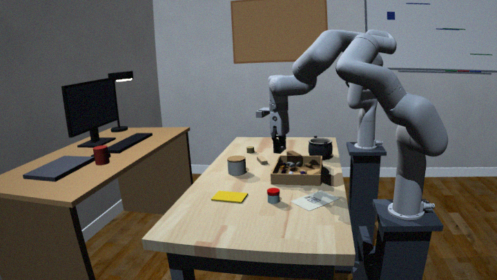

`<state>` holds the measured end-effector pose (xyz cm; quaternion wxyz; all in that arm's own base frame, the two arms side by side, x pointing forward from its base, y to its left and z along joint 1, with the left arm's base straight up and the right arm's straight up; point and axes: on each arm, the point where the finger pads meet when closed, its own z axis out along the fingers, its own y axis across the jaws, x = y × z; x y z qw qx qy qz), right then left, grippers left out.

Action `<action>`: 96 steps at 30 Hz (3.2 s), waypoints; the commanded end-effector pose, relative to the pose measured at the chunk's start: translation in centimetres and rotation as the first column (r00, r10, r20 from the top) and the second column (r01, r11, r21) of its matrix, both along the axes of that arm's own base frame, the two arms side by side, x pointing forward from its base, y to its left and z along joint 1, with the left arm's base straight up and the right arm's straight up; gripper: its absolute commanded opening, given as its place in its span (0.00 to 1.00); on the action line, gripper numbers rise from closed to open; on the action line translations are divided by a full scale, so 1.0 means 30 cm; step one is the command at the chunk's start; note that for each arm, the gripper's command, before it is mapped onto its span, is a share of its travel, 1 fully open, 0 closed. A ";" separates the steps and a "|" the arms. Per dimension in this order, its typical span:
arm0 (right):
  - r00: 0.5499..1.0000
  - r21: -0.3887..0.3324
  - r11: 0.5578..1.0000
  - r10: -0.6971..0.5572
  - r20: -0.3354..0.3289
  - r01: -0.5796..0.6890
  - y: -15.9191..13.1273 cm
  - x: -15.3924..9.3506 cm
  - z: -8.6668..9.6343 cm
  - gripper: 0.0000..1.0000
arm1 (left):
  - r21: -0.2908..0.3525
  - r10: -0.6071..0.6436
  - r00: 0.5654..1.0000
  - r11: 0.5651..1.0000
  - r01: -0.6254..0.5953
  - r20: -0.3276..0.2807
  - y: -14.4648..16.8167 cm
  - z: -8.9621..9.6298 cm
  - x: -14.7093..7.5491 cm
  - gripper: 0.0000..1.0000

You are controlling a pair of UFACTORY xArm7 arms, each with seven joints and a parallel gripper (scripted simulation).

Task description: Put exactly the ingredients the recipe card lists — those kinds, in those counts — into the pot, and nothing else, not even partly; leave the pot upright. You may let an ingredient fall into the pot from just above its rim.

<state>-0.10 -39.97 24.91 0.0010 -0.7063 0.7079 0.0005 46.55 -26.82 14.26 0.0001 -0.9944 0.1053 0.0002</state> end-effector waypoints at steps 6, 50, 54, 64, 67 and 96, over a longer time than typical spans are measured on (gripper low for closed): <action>1.000 -0.002 1.000 0.000 0.000 0.000 -0.002 0.000 0.003 1.00 | -0.001 0.000 1.000 1.000 0.000 0.002 -0.009 0.004 -0.002 0.00; 1.000 -0.002 1.000 0.000 0.000 0.000 -0.002 0.000 0.003 1.00 | -0.002 0.000 1.000 1.000 0.000 0.002 -0.885 0.005 -0.398 0.00; 1.000 -0.002 1.000 0.000 0.000 0.000 -0.002 0.000 0.003 1.00 | -0.002 0.000 1.000 1.000 0.000 0.002 -0.940 0.005 -0.423 0.00; 1.000 -0.002 1.000 0.000 0.000 0.000 -0.002 0.000 0.003 1.00 | -0.002 0.000 1.000 1.000 0.000 0.001 -1.038 0.005 -0.467 0.00; 1.000 -0.002 1.000 0.000 0.000 0.000 -0.002 0.000 0.003 1.00 | -0.002 0.000 1.000 1.000 0.000 0.001 -1.052 0.005 -0.473 0.00; 1.000 -0.002 1.000 0.000 0.000 0.000 -0.002 0.000 0.003 1.00 | -0.002 0.000 1.000 1.000 0.000 0.001 -1.068 0.005 -0.460 0.00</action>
